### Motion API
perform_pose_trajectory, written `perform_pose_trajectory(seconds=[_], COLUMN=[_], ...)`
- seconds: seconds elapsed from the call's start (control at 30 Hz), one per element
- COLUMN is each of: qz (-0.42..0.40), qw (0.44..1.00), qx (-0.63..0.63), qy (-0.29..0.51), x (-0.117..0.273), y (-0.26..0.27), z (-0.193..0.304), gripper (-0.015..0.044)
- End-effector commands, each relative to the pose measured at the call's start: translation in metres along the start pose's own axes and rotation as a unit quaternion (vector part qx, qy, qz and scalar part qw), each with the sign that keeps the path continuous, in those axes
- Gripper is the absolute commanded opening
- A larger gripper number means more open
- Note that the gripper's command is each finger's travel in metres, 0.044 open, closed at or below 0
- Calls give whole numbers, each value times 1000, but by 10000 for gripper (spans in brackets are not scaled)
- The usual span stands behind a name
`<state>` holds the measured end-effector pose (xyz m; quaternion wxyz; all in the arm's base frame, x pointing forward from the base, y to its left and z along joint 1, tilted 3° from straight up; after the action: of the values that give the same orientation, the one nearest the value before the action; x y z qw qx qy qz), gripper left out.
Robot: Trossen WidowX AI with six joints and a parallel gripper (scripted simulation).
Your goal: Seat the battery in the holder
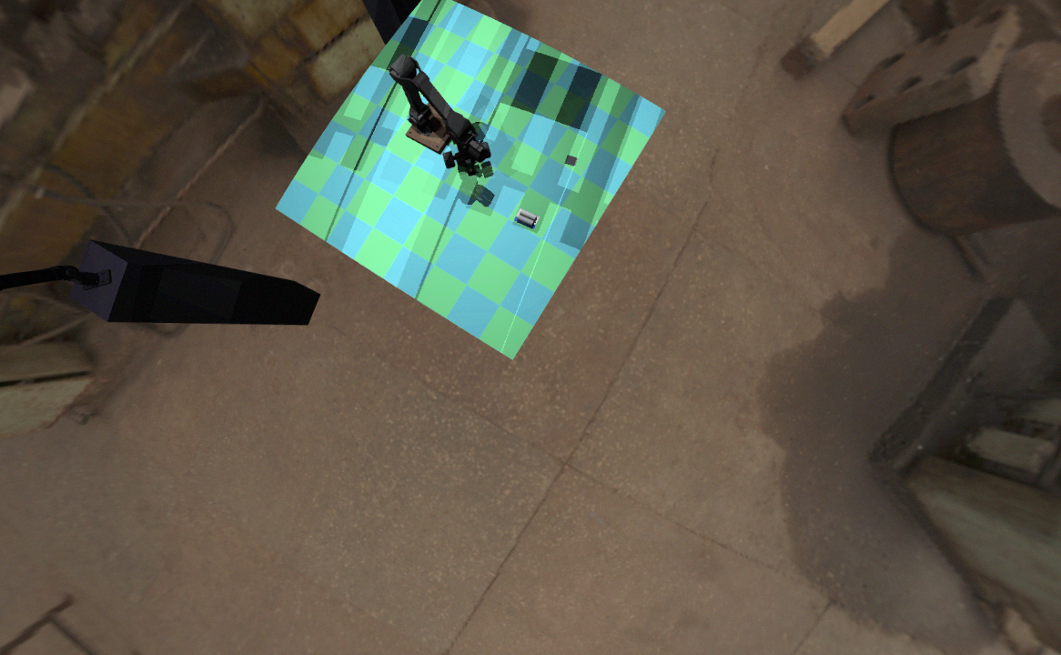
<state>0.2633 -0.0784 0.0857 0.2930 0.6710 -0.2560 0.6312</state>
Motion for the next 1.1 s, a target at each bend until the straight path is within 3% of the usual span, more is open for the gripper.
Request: perform_pose_trajectory(seconds=[0.0,0.1,0.23,0.7,1.03,1.07], qz=[0,0,0,0,0,0], qw=[1000,1000,1000,1000,1000,1000], qx=[3,3,3,0,0,0], qy=[2,2,2,0,0,0], x=[0,0,0,15,83,87], y=[0,0,0,1,5,6], z=[1,1,1,0,-1,-1], gripper=[73,73,174,174,437,440])
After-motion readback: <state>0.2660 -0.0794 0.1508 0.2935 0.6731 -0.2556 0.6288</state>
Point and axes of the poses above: the point midway between the two fingers, 35 mm back from their tips, its own x axis back along the fingers, its own y axis across the jaws, z = x × y, the point moved 7 cm from there along x, back along the fingers, and after that the axes turned 3 degrees about x, right-handed, at the moved point
